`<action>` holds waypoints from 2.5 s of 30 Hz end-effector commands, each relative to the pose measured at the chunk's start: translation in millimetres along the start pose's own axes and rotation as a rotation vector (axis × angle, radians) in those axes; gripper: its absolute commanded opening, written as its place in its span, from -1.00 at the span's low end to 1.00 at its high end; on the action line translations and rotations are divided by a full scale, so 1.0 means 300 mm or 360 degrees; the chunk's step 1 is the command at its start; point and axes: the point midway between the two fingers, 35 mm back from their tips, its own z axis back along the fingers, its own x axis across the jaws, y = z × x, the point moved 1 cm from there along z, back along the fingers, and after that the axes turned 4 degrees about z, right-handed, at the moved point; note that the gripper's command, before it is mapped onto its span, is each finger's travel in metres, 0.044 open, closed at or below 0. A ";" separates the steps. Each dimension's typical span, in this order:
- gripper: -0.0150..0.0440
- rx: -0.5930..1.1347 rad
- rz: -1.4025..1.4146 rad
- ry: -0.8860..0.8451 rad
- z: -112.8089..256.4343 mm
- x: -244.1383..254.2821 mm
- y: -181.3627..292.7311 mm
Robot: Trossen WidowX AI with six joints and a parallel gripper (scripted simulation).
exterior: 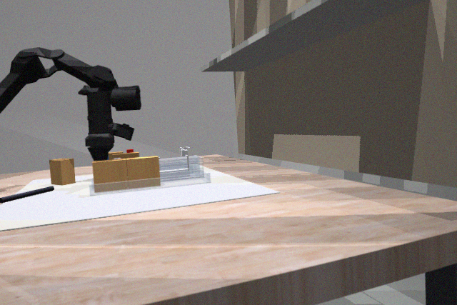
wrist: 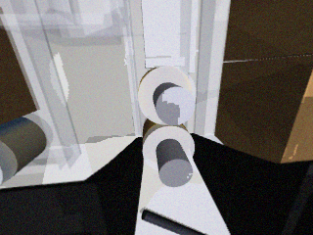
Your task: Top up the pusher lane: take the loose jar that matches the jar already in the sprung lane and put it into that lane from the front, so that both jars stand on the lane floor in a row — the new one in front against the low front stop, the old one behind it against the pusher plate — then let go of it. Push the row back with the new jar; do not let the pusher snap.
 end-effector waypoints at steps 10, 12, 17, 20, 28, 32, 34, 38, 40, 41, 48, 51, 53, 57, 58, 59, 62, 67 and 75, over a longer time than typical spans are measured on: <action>-0.49 -0.0023 0.0018 -0.0009 -0.012 0.008 -0.010; -0.49 -0.0023 0.0018 -0.0009 -0.012 0.008 -0.008; -0.49 -0.0022 0.0018 -0.0009 -0.012 0.008 -0.006; -0.49 -0.0022 0.0018 -0.0009 -0.012 0.008 -0.004; -0.49 -0.0022 0.0018 -0.0009 -0.012 0.008 0.000; -0.49 -0.0022 0.0018 -0.0009 -0.012 0.009 0.003; -0.49 -0.0022 0.0018 -0.0009 -0.012 0.009 0.004; -0.49 -0.0022 0.0018 -0.0009 -0.012 0.009 0.006; -0.49 -0.0022 0.0018 -0.0009 -0.012 0.009 0.007; -0.49 -0.0022 0.0018 -0.0009 -0.012 0.009 0.008; -0.49 -0.0022 0.0018 -0.0009 -0.012 0.009 0.012; -0.49 -0.0022 0.0018 -0.0009 -0.012 0.009 0.013; -0.49 -0.0022 0.0018 -0.0009 -0.012 0.009 0.014; -0.49 -0.0022 0.0018 -0.0009 -0.012 0.009 0.017; -0.49 -0.0022 0.0018 -0.0009 -0.012 0.009 0.017; -0.49 -0.0022 0.0018 -0.0009 -0.012 0.008 0.019; -0.49 -0.0022 0.0018 -0.0009 -0.011 0.003 0.024; -0.49 -0.0022 0.0018 -0.0009 -0.011 0.003 0.024; -0.40 -0.0022 0.0018 -0.0009 -0.012 0.003 0.021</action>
